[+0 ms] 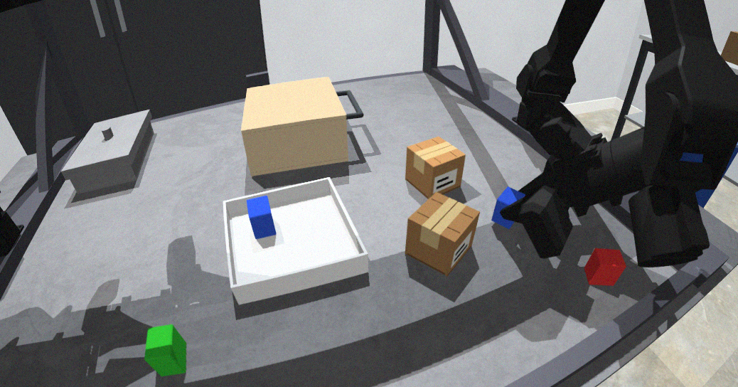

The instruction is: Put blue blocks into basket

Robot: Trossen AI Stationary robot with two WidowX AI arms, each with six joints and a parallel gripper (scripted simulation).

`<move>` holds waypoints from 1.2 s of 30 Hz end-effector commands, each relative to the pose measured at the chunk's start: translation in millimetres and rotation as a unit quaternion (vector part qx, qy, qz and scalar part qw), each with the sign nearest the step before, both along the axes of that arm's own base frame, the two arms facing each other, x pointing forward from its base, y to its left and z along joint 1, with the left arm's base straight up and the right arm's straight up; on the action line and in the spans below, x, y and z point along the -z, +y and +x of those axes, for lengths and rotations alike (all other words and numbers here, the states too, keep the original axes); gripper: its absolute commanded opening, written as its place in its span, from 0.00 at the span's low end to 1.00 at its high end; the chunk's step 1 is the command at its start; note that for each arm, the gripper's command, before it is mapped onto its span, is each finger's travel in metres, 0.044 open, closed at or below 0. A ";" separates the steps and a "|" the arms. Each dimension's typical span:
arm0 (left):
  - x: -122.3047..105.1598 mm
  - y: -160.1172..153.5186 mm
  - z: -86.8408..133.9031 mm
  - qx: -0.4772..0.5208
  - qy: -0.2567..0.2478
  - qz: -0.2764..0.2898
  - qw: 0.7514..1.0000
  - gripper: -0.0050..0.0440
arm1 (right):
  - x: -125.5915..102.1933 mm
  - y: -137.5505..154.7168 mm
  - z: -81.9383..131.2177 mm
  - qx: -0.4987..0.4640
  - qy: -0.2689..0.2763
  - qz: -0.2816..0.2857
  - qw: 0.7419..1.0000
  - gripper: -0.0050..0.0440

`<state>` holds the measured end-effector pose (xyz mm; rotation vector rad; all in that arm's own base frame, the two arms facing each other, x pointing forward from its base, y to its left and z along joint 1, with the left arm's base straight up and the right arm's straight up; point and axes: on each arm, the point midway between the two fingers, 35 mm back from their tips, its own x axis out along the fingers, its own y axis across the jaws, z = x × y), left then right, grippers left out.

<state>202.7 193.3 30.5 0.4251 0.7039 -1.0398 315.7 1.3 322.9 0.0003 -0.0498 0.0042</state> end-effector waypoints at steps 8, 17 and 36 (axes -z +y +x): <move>-27.7 6.4 3.1 -0.002 -0.012 0.022 1.000 0.00 | -20.0 -0.3 -4.9 0.001 -0.025 -0.001 1.000 0.38; -42.6 5.8 2.7 -0.003 -0.012 0.021 1.000 0.00 | -20.0 -0.3 -4.9 0.001 -0.025 -0.001 1.000 0.38; -70.2 6.0 7.3 -0.004 -0.015 0.044 0.999 0.00 | -20.0 -0.3 -4.9 0.001 -0.025 -0.001 1.000 0.38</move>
